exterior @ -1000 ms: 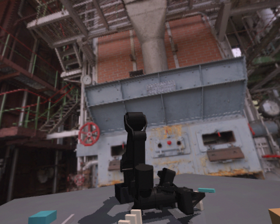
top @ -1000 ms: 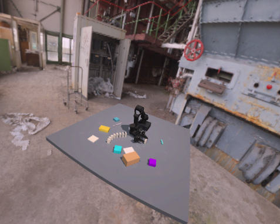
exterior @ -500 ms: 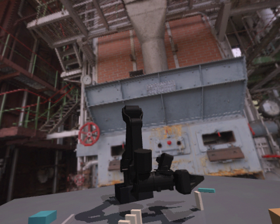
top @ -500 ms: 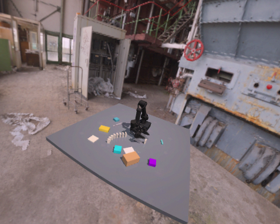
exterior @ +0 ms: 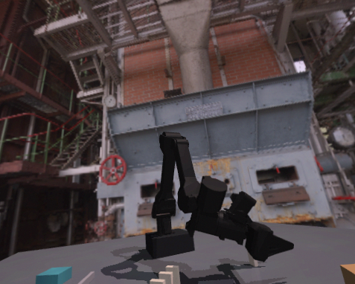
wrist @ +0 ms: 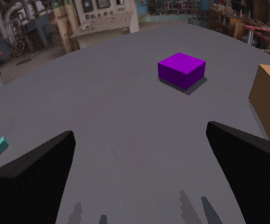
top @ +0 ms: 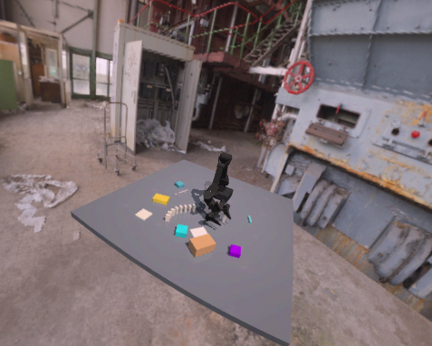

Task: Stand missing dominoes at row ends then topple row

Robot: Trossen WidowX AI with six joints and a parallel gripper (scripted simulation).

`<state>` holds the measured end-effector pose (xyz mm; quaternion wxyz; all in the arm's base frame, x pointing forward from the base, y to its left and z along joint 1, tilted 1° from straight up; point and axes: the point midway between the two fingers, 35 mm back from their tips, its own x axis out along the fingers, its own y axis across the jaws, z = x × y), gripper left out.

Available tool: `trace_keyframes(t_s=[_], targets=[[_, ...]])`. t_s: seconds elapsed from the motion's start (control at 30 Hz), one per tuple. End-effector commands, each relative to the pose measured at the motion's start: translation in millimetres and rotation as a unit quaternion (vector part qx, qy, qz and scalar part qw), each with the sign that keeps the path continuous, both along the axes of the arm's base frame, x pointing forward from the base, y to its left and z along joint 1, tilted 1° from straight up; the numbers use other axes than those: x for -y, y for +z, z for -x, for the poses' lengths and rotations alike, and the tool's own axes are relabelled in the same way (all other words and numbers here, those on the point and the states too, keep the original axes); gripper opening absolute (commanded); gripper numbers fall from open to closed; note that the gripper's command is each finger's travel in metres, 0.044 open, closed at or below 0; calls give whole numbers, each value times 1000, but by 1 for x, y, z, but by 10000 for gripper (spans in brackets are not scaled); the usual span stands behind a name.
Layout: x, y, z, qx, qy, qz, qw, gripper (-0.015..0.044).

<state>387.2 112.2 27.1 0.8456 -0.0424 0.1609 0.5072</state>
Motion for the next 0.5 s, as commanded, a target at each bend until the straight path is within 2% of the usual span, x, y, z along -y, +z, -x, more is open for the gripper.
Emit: trace_keyframes(t_s=[0.0, 0.47], targets=[[-25, 4, -18, -81, -18, 218, 972, 440], [-21, 43, 30, -135, 56, 468, 871, 440]])
